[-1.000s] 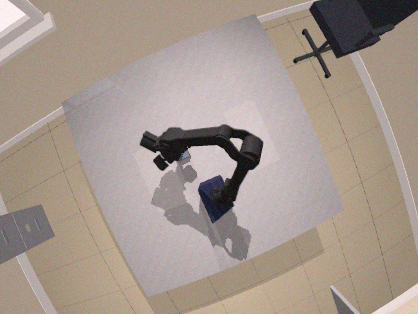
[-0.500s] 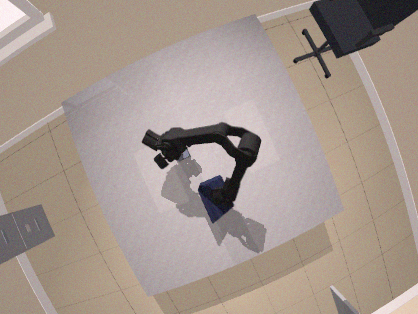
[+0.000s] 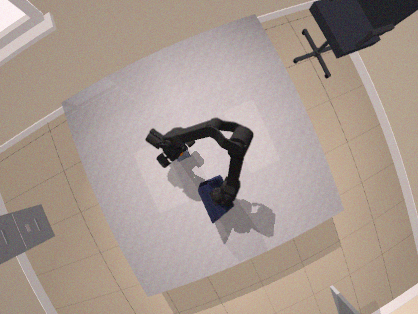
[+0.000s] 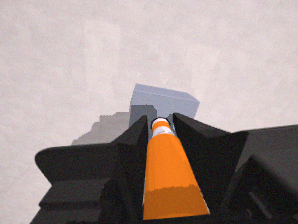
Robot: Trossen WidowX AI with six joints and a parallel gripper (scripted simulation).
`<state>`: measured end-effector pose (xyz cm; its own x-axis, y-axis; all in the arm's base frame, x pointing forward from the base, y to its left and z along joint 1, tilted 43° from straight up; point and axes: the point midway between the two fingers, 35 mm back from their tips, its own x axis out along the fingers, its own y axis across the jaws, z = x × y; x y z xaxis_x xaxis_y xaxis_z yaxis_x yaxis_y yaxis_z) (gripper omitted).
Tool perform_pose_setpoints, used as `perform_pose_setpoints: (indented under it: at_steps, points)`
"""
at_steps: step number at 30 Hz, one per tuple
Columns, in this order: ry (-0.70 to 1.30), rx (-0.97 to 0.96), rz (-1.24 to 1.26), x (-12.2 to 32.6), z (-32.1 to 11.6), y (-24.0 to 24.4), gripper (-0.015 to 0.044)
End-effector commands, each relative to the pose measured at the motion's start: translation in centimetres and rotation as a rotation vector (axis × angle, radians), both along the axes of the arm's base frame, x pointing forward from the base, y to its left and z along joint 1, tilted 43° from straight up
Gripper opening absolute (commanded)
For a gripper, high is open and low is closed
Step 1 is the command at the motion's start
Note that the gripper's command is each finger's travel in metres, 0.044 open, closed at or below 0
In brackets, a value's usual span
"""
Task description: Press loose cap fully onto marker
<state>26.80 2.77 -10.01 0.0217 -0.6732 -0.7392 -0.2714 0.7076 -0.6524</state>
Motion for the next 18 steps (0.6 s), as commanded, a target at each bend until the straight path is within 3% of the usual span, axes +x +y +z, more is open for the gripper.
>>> perform_pose_setpoints:
  at_steps: [1, 18]
  points:
    - [0.009, -0.003, 0.004, 0.02, -0.4, -0.55, 0.0]
    - [0.009, -0.004, 0.004, 0.04, -0.58, -0.72, 0.0]
